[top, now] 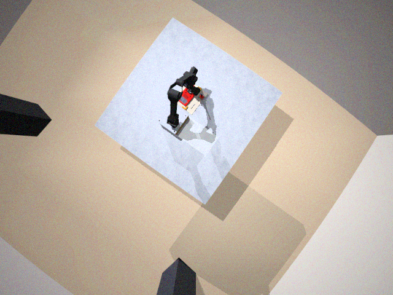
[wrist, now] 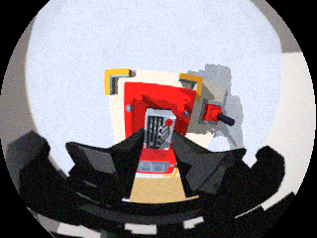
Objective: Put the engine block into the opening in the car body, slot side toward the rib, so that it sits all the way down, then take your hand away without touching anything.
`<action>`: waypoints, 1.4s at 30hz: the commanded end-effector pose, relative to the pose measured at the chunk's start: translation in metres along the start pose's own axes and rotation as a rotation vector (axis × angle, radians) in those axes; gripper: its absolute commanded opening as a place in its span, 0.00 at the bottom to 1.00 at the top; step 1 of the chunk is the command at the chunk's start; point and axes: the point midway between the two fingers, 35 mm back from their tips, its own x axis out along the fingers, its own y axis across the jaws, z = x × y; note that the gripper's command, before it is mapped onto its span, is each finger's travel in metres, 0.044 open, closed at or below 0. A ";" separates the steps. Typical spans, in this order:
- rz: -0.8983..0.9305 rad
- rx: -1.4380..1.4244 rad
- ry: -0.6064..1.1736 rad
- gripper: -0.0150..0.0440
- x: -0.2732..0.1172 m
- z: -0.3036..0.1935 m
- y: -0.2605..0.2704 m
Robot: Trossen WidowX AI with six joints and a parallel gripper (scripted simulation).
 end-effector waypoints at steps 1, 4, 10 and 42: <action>0.002 0.002 0.008 0.52 0.003 -0.001 0.000; 0.002 0.002 0.008 0.52 0.004 -0.001 0.000; 0.002 0.002 0.008 0.52 0.005 -0.001 0.000; 0.002 0.002 0.007 1.00 -0.008 0.002 -0.001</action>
